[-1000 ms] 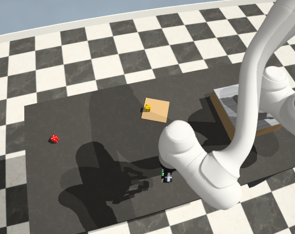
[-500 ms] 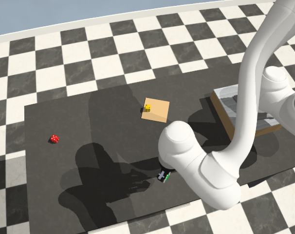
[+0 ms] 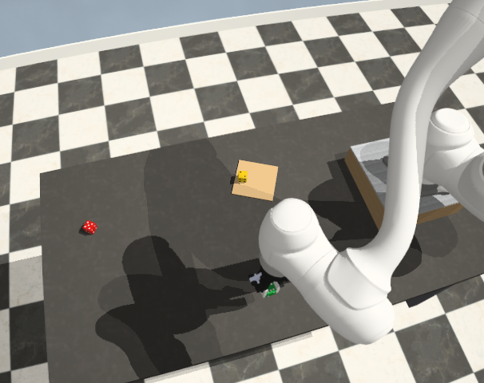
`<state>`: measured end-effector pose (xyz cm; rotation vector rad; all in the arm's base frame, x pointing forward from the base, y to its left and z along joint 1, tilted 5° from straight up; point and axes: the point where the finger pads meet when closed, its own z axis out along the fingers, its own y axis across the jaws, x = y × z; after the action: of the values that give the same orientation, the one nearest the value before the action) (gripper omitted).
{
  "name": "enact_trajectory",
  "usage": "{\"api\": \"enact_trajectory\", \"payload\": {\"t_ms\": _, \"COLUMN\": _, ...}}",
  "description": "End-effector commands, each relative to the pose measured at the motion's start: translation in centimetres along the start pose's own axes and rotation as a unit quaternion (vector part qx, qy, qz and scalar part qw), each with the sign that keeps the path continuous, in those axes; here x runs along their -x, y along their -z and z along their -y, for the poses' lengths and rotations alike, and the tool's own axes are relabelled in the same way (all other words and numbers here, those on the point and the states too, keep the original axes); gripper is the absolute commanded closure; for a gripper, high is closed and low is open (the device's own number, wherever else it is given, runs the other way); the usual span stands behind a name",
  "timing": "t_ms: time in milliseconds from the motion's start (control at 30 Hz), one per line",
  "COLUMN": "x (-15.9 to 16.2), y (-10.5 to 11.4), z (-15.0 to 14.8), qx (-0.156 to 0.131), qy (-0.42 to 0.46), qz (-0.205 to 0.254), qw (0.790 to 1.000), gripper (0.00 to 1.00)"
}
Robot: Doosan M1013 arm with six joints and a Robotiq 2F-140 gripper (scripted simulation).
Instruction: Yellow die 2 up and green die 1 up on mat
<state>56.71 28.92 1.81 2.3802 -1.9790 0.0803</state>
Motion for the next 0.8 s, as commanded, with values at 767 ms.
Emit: {"api": "enact_trajectory", "payload": {"t_ms": 767, "x": -0.04, "y": -0.34, "z": 0.19, "qx": -0.005, "qy": -0.46, "qz": -0.005, "qw": 0.888, "gripper": 0.76}}
